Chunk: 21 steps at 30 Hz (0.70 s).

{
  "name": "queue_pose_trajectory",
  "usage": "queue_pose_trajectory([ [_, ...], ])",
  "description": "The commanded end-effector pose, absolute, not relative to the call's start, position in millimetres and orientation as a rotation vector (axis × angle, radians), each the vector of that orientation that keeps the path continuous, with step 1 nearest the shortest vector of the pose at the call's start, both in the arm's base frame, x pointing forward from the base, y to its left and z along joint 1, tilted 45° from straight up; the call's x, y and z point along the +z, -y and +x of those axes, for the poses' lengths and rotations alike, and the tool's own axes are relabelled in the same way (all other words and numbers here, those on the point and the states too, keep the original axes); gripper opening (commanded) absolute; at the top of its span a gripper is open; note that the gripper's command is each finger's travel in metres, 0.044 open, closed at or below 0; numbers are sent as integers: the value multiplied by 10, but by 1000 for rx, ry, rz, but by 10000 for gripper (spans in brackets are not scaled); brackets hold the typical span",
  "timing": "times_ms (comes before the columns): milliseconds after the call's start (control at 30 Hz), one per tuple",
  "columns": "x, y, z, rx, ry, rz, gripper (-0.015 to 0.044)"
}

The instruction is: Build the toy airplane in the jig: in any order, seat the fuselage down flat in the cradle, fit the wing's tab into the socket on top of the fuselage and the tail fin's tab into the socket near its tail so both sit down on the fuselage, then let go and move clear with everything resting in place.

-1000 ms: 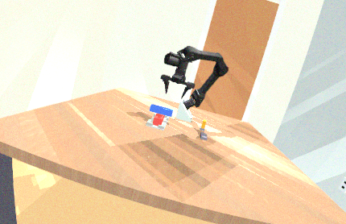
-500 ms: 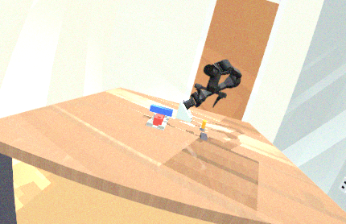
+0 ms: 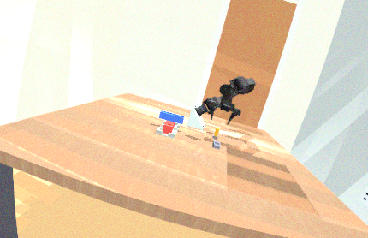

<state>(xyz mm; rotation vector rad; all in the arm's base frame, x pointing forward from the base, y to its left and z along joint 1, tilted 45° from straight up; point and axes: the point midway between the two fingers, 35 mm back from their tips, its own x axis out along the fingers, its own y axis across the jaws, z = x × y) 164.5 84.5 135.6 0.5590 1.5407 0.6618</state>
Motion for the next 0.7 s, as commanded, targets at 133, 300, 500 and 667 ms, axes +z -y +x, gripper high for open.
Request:
queue_pose_trajectory([
  [133,1218,-997,1638,671,-1537,567,440],
  [300,1182,-1029,1638,670,-1537,566,440],
  [500,1110,-1094,1640,668,-1538,564,440],
  [667,1052,-1150,1637,667,-1537,563,440],
])
